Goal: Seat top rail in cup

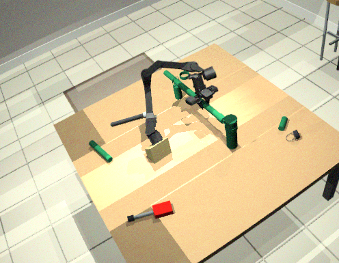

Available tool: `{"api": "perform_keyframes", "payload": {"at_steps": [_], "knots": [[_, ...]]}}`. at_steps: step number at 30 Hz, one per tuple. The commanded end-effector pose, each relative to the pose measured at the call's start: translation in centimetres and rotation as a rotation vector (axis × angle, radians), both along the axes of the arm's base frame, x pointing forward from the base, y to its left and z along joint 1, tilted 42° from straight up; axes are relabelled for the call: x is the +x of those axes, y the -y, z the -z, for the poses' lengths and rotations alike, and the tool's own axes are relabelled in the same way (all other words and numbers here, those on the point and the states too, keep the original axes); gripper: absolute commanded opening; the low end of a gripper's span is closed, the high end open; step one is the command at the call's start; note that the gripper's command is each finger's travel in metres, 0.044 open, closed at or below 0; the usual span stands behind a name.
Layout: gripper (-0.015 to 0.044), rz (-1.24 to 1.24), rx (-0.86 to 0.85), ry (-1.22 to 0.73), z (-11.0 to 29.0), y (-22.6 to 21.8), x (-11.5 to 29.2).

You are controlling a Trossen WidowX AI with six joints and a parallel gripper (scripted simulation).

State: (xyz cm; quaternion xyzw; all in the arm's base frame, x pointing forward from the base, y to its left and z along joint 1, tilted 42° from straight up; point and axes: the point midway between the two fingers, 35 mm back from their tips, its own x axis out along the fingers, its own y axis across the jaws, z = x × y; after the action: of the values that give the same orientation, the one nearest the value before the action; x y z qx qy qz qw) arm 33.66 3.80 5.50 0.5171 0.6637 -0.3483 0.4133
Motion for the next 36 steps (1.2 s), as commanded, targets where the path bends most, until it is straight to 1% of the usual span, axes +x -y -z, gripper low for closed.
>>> {"api": "perform_keyframes", "payload": {"at_steps": [1, 36], "knots": [[0.0000, 0.000, 0.000, 0.000, -0.01, 0.00, 0.00], [0.0000, 0.000, -0.001, 0.000, 0.72, 0.96, 0.20]]}}
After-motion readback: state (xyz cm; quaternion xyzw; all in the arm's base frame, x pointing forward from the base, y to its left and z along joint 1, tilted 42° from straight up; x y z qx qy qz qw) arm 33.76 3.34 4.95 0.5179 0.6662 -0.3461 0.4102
